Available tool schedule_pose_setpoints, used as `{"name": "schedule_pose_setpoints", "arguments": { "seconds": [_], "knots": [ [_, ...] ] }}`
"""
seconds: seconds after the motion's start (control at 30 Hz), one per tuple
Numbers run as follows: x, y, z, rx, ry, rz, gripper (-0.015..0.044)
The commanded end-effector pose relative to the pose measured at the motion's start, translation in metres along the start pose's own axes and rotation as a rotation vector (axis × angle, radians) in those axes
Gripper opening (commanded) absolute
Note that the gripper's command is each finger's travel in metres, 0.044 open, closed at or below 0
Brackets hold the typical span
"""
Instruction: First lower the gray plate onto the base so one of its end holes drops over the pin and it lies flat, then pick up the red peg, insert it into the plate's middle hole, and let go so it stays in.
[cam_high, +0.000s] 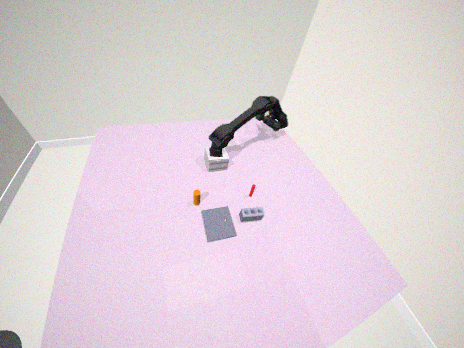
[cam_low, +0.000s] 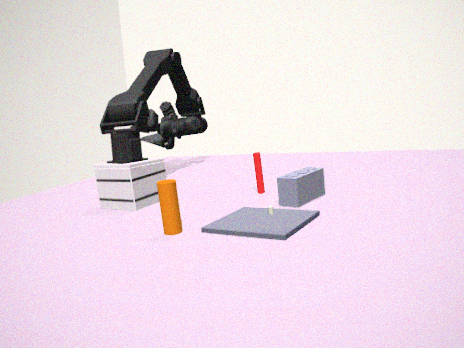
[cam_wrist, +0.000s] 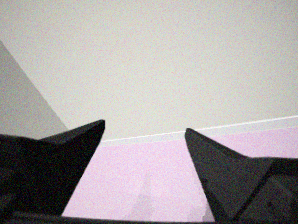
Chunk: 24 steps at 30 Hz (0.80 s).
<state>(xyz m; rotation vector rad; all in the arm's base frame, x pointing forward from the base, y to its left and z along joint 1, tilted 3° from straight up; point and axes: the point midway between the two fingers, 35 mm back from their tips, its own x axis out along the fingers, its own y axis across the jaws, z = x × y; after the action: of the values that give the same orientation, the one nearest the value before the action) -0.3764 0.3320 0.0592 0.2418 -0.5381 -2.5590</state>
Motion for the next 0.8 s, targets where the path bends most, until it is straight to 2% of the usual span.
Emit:
{"name": "schedule_pose_setpoints", "arguments": {
  "seconds": [0.0,0.1,0.2,0.4,0.53,0.67,0.77],
  "knots": [
    [0.001,0.0,0.0,0.014,0.012,-0.003,0.0426],
    [0.018,-0.002,-0.006,0.213,0.181,-0.065,0.044],
    [0.034,-0.002,-0.012,0.455,0.374,-0.206,0.044],
    [0.045,0.001,-0.011,0.857,0.606,-0.667,0.044],
    [0.042,0.007,0.003,1.042,0.598,-1.065,0.044],
    [0.034,0.017,0.026,1.141,0.447,-1.458,0.044],
    [0.032,0.02,0.031,1.15,0.407,-1.522,0.044]
  ]
}}
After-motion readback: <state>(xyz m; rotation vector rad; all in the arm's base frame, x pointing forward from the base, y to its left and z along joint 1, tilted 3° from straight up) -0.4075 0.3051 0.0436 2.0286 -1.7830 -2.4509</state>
